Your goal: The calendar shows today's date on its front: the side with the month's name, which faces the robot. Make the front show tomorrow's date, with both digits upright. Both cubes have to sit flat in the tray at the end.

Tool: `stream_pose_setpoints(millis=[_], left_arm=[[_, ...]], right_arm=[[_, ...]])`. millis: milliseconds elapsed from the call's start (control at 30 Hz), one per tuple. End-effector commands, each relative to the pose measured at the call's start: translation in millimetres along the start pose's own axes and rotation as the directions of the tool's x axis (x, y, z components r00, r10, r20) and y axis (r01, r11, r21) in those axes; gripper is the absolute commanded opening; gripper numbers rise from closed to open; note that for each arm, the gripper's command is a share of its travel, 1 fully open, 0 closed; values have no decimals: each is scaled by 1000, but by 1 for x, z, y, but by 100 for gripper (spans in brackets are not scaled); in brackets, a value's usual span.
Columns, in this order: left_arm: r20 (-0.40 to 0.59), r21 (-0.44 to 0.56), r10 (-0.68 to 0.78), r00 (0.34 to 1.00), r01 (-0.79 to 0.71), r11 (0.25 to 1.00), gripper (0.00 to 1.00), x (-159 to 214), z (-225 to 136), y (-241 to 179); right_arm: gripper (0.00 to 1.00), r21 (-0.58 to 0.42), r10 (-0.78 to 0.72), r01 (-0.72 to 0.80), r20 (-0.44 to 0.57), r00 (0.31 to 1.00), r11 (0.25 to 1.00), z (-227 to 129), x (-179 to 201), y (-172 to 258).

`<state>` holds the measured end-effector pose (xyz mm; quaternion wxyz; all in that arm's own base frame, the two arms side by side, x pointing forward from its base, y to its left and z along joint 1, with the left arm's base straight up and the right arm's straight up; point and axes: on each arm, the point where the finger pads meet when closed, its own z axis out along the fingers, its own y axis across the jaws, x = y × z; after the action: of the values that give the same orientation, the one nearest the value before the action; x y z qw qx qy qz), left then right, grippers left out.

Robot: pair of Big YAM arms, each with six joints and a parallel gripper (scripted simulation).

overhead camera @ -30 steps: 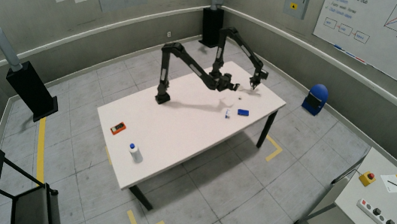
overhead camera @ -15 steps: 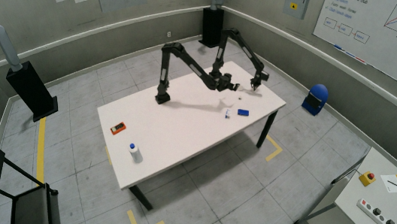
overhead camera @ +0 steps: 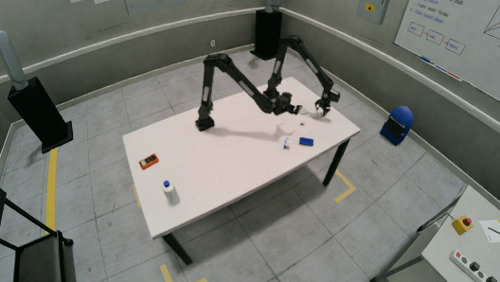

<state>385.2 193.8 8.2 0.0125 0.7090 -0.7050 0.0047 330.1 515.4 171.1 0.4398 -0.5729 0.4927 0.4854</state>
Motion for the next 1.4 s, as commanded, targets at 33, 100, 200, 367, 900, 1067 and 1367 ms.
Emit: stream_pose_setpoints(millis=[33,100,200,367,900,1067,1367], left_arm=[[41,68,-18,999,15,998,100,-10,-69,-15],[41,68,-19,999,16,998,100,-10,-78,-14],[42,69,-17,999,14,997,89,-11,-89,-14],[35,74,47,998,-49,996,55,-12,-79,-7],[241,330,487,840,-542,773,54,-31,-49,-19],[352,364,564,747,-664,653,54,-35,-45,-20],[520,338,637,570,-822,459,54,-39,-38,-16]], right_arm=[[100,4,-60,60,39,997,998,11,-33,-14],[100,4,-60,60,39,997,998,11,-33,-14],[100,4,-60,60,39,997,998,11,-33,-14],[100,4,-60,60,39,997,998,11,-33,-14],[100,132,-46,36,75,996,991,9,-46,-36],[100,157,-44,31,80,996,987,8,-48,-40],[100,161,-44,31,81,996,987,8,-48,-41]])
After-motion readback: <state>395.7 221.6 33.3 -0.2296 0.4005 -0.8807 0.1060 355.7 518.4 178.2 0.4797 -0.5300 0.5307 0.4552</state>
